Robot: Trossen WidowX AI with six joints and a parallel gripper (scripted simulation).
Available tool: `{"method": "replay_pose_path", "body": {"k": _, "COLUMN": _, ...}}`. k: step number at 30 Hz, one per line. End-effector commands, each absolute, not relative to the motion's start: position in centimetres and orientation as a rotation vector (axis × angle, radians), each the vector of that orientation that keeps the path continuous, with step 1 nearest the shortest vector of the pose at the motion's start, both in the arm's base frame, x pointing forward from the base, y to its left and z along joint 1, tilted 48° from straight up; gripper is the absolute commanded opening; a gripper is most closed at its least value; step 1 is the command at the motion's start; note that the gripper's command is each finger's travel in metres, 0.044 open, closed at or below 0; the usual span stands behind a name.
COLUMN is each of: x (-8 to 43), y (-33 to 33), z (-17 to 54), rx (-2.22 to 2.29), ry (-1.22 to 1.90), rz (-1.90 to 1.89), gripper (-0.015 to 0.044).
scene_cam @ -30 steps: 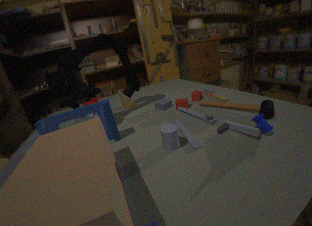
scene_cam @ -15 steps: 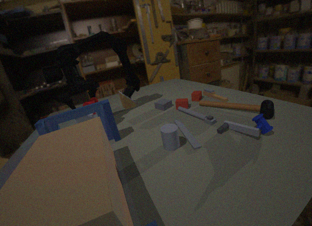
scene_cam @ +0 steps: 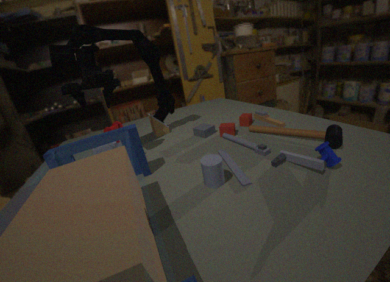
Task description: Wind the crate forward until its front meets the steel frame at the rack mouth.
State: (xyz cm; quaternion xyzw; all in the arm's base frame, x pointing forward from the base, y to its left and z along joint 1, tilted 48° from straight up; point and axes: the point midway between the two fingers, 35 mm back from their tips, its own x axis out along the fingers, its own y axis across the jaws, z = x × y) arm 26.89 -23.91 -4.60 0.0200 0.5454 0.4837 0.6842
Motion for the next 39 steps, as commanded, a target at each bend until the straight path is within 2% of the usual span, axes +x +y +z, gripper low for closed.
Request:
{"method": "replay_pose_path", "body": {"k": 1, "x": 26.9, "y": -23.96, "z": -4.56, "rx": 0.043, "ry": 1.221, "rz": 1.081, "gripper": 0.0282}}
{"method": "replay_pose_path", "body": {"k": 12, "x": 26.9, "y": -23.96, "z": -4.56, "rx": 0.043, "ry": 1.221, "rz": 1.081, "gripper": 0.0}}
{"method": "replay_pose_path", "body": {"k": 39, "x": 26.9, "y": -23.96, "z": -4.56, "rx": 0.043, "ry": 1.221, "rz": 1.081, "gripper": 0.0}}
